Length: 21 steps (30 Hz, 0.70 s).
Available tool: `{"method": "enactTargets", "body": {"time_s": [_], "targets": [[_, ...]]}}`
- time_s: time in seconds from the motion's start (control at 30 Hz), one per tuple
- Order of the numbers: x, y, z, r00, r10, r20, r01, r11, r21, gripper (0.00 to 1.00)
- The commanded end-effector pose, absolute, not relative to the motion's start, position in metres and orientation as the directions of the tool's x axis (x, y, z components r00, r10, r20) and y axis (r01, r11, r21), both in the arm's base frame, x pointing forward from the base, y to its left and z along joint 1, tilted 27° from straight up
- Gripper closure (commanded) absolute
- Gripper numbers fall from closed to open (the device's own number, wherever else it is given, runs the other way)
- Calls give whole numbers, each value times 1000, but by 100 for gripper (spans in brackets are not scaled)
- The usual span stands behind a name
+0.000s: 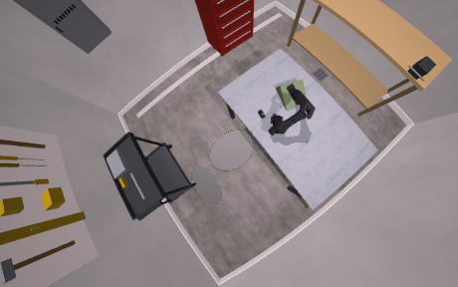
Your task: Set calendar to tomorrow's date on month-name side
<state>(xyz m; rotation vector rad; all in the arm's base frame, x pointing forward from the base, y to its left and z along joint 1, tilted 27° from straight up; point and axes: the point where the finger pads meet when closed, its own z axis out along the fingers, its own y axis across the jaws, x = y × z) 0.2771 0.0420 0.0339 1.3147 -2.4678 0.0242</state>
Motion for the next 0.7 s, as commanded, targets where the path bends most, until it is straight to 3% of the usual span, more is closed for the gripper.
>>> {"method": "enactTargets", "body": {"time_s": [0.0, 0.67], "targets": [[273, 33, 48, -511, -800, 315, -806, 573, 146, 74], [268, 17, 80, -511, -800, 315, -807, 573, 146, 74]]}}
